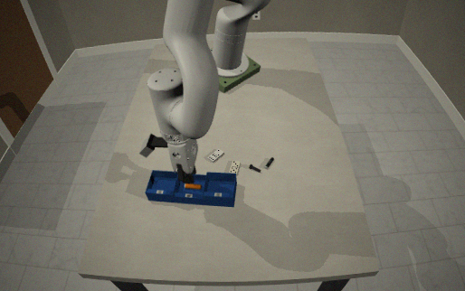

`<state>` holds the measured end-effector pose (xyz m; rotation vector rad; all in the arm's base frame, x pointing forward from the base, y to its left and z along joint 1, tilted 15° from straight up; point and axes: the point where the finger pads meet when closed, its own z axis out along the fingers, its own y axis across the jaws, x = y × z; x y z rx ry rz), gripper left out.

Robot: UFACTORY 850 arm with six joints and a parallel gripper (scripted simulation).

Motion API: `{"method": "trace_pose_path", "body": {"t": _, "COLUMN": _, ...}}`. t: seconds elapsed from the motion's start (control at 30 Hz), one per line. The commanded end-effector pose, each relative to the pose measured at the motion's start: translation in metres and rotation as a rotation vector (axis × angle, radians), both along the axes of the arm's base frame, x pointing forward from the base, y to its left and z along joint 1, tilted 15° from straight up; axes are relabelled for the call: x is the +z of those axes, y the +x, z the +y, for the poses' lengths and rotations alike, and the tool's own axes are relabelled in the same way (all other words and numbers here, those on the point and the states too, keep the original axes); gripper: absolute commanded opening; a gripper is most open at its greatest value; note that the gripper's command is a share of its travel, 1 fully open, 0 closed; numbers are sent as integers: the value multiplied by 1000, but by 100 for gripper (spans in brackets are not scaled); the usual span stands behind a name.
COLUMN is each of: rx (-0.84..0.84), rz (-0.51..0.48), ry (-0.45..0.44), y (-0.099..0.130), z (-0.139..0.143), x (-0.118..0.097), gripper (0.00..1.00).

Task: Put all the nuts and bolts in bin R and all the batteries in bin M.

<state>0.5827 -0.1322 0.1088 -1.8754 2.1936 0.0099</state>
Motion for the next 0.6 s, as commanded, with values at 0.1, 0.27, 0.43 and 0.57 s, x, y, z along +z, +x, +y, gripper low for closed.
{"method": "trace_pose_path", "body": {"t": 0.1, "rx": 0, "rz": -1, "ry": -1, "y": -1, "z": -2, "x": 11, "gripper": 28}}
{"method": "trace_pose_path", "body": {"t": 0.27, "rx": 0, "rz": -1, "ry": -1, "y": -2, "z": -2, "x": 11, "gripper": 28}}
{"method": "trace_pose_path", "body": {"t": 0.43, "rx": 145, "rz": -27, "ry": -29, "y": -10, "z": 21, "x": 14, "gripper": 23}}
{"method": "trace_pose_path", "body": {"t": 0.57, "rx": 244, "rz": -41, "ry": -49, "y": -21, "z": 53, "x": 18, "gripper": 23}}
